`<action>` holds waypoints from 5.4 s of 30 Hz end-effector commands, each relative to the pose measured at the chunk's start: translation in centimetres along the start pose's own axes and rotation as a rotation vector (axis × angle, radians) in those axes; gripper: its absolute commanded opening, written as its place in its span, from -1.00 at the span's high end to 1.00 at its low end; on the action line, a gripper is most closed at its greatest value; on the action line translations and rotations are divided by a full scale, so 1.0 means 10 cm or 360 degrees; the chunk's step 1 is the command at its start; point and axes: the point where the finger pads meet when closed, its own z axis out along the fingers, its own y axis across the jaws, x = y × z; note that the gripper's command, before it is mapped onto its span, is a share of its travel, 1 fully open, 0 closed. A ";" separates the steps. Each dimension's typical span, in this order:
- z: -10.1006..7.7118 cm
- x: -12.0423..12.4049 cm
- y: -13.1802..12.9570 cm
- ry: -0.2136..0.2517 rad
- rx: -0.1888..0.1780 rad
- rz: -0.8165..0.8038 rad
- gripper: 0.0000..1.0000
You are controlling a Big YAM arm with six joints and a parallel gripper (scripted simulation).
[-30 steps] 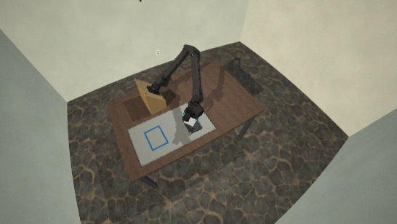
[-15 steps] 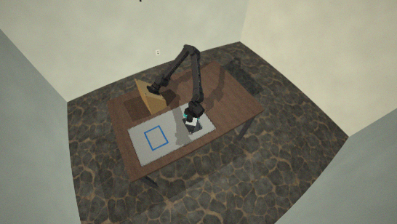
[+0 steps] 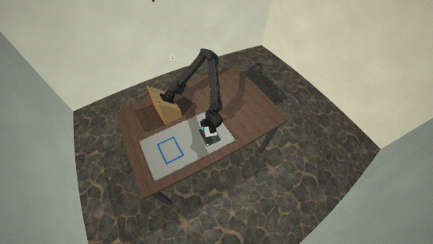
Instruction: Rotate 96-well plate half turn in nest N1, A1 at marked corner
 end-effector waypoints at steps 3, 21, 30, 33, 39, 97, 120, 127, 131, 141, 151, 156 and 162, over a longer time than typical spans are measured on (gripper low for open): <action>-0.10 -0.05 -0.05 -0.0030 -0.0006 -0.0337 1.00; -0.09 -0.05 -0.05 -0.0027 -0.0005 -0.0358 1.00; -0.10 -0.06 -0.06 -0.0028 -0.0005 -0.0350 1.00; -0.10 -0.06 -0.06 -0.0028 -0.0005 -0.0350 1.00; -0.10 -0.06 -0.06 -0.0028 -0.0005 -0.0349 1.00; 0.61 -0.08 0.07 -0.0033 -0.0013 -0.0385 1.00; 0.74 0.00 0.01 -0.0003 0.0001 -0.0374 1.00; 0.74 -0.01 0.04 -0.0008 -0.0003 -0.0383 1.00; 0.74 -0.01 0.04 -0.0010 -0.0004 -0.0384 1.00; 0.76 0.00 0.01 -0.0005 -0.0001 -0.0375 1.00; 0.76 -0.03 0.02 -0.0015 -0.0005 -0.0378 1.00; 0.79 -0.01 0.03 -0.0005 -0.0002 -0.0381 1.00; 0.80 -0.01 0.02 -0.0006 -0.0002 -0.0379 1.00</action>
